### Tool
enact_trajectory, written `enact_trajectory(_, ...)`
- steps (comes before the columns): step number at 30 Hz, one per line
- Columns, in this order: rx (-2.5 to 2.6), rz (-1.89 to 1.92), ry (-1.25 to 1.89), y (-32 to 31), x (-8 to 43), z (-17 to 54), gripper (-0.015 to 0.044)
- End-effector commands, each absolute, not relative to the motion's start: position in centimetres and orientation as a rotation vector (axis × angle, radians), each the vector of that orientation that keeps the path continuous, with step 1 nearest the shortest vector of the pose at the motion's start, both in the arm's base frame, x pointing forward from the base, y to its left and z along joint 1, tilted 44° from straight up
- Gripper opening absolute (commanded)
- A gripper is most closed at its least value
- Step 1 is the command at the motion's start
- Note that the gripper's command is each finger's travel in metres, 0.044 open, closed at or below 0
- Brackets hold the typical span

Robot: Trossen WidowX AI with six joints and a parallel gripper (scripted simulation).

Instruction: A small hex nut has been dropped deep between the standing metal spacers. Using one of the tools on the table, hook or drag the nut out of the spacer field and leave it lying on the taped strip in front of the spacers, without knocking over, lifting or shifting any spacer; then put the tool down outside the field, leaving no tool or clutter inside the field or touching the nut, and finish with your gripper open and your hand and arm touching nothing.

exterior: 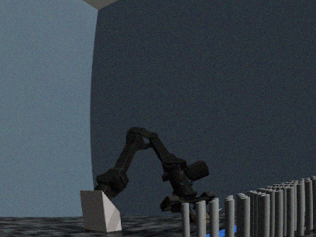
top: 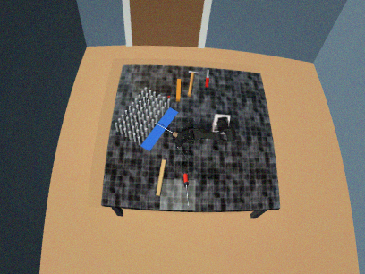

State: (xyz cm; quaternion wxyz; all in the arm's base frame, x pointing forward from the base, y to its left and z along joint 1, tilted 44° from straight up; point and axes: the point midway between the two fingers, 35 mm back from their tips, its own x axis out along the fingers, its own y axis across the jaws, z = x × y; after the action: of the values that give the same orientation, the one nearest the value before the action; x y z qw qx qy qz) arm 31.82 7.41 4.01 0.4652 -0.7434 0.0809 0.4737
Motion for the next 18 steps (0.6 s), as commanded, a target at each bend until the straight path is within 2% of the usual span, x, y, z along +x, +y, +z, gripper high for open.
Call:
enact_trajectory(1,-1.832,1.155,0.194,7.27,32.34,4.17,0.0000)
enact_trajectory(18,-1.833,1.154,0.193,6.81,33.21,3.87,0.0000)
